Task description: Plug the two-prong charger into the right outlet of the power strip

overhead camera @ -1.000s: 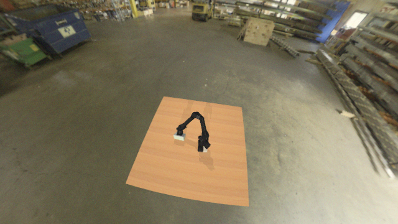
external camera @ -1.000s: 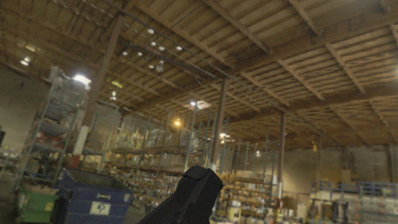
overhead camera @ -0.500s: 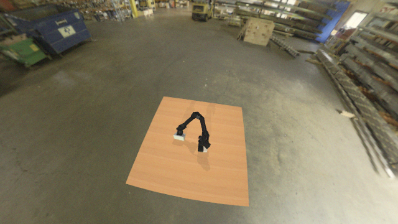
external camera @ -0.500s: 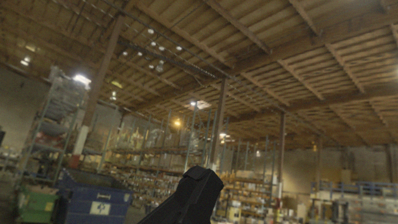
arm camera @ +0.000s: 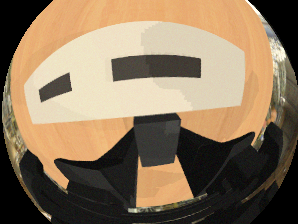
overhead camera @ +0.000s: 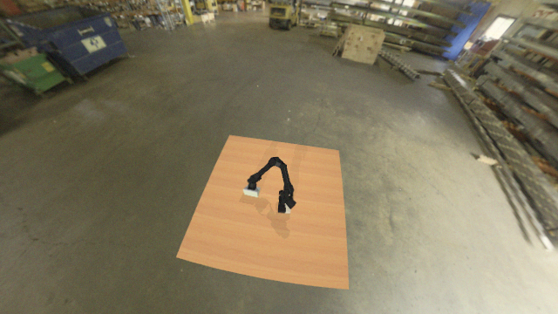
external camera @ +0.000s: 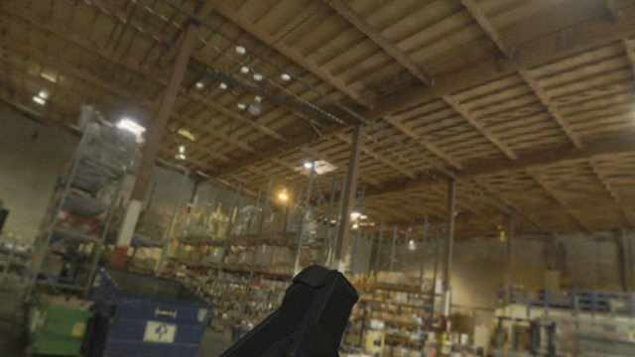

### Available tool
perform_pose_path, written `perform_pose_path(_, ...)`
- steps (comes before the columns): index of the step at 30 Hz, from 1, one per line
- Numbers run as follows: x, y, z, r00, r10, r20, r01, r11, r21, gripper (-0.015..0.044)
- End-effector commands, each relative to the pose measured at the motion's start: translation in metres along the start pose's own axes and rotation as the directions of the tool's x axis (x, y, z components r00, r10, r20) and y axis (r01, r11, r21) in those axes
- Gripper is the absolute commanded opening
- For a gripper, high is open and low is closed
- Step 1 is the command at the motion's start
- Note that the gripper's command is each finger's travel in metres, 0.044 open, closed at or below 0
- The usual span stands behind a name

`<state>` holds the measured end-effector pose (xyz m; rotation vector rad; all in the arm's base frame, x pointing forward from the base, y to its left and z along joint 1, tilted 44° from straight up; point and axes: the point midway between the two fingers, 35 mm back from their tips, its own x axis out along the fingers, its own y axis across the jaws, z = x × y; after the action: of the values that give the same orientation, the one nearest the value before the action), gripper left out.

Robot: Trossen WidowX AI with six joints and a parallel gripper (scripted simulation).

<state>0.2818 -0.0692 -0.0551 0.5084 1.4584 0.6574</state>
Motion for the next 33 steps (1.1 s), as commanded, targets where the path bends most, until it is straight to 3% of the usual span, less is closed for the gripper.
perform_pose_path(1, -0.001, 0.0, 0.002, 1.0, 0.002, 0.003, -0.002, 1.0, 0.003, 0.0)
perform_pose_path(33, -0.002, 0.0, 0.013, 1.0, 0.002, 0.003, -0.002, 1.0, 0.003, 0.0)
